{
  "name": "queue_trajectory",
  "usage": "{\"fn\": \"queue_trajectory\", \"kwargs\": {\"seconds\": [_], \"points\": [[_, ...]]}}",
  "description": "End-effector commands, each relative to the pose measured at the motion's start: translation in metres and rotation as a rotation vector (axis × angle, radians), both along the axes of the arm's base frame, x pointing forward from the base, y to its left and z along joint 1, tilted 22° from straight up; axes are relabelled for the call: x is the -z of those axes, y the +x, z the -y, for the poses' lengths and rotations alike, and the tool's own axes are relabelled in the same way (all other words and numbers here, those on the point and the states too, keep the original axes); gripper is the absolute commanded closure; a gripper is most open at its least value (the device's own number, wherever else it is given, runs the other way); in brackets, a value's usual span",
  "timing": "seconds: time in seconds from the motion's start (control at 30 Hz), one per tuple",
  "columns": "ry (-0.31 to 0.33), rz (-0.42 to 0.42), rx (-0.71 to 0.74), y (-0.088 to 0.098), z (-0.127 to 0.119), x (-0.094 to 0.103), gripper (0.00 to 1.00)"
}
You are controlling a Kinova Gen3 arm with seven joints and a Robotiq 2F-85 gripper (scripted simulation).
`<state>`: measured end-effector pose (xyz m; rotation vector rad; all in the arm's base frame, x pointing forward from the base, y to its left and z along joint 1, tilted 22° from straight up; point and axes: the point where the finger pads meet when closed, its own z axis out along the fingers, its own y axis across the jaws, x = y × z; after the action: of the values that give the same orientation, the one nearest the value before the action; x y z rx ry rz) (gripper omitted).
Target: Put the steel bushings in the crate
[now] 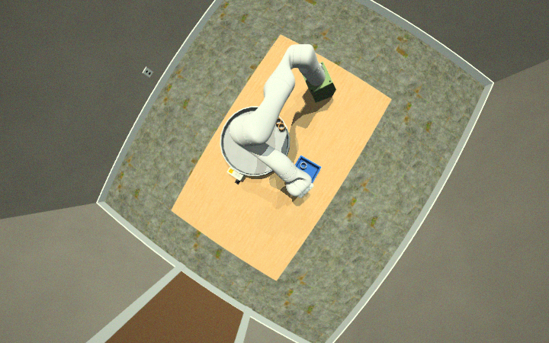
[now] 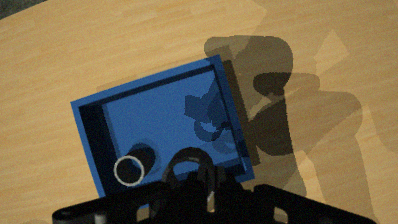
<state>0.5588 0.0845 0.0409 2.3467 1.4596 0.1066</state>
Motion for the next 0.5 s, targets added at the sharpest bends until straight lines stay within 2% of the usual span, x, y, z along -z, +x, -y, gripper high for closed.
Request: {"fn": "queue_trajectory", "kwargs": {"seconds": [0.0,0.1,0.47], "points": [[0.000,-0.001,0.000,0.002,0.002,0.008,1.00],[0.000,-0.002,-0.001,0.006,0.006,0.023,1.00],[0.000,-0.002,-0.001,0.006,0.006,0.023,1.00]]}}
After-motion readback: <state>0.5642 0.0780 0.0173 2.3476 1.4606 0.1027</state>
